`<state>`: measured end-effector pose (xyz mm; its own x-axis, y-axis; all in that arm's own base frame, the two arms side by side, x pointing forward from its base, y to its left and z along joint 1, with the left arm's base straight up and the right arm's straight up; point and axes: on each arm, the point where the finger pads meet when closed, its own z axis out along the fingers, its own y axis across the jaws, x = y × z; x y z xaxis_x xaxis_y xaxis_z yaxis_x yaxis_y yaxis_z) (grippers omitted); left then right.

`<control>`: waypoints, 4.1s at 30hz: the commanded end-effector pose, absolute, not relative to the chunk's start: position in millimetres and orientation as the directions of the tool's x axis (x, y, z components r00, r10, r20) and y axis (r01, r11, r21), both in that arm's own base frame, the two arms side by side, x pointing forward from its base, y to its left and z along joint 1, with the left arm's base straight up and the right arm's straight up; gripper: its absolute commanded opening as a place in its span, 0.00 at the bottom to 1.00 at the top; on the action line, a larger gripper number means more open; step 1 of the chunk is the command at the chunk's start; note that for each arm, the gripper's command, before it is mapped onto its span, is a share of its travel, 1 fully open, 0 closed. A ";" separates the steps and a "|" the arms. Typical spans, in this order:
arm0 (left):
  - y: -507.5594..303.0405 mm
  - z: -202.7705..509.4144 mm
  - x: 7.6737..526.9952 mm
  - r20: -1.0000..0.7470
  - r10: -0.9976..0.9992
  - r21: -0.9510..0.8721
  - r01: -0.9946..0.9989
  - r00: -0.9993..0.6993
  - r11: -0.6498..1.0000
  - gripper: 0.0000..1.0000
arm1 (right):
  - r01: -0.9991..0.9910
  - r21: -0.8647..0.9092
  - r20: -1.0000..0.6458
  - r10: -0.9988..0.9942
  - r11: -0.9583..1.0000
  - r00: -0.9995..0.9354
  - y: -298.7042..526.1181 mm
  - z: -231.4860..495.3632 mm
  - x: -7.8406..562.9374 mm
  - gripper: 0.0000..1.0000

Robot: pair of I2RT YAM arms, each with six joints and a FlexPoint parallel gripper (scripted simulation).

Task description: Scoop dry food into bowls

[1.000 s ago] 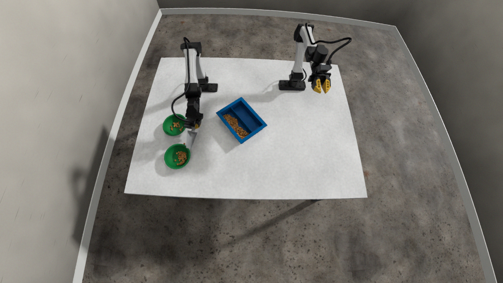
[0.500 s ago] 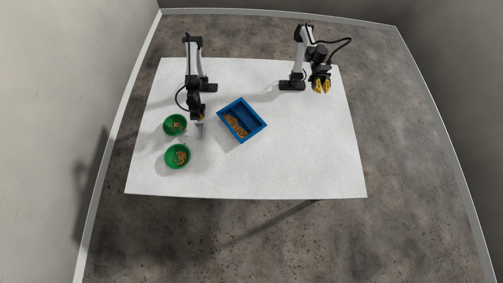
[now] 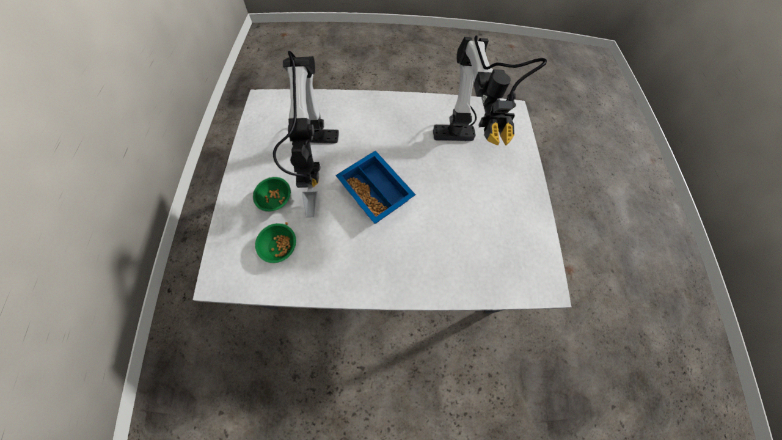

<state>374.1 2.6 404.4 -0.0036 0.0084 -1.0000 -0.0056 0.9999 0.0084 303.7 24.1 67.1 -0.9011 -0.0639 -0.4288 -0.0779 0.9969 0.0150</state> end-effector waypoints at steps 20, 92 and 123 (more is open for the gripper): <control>3.2 409.9 375.9 -1.000 0.002 0.001 -0.013 0.012 1.000 0.28 | -0.089 0.019 -0.467 -0.070 0.996 -0.881 26.6 51.3 312.4 0.00; 3.2 409.9 375.9 -1.000 0.002 0.001 -0.013 0.012 1.000 0.28 | -0.092 0.020 -0.441 -0.074 0.996 -0.894 26.4 91.5 305.2 0.35; 0.1 414.0 373.3 -1.000 -0.001 -0.001 -0.007 0.028 1.000 0.28 | -0.041 0.001 -0.779 -0.025 0.999 -0.626 15.1 188.0 380.0 0.35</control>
<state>374.6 1.9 403.4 -0.0032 0.0058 -1.0000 -0.0043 1.0000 0.0058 361.2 18.6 166.7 -0.6925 -0.0333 -0.7207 -0.0566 0.9984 0.0082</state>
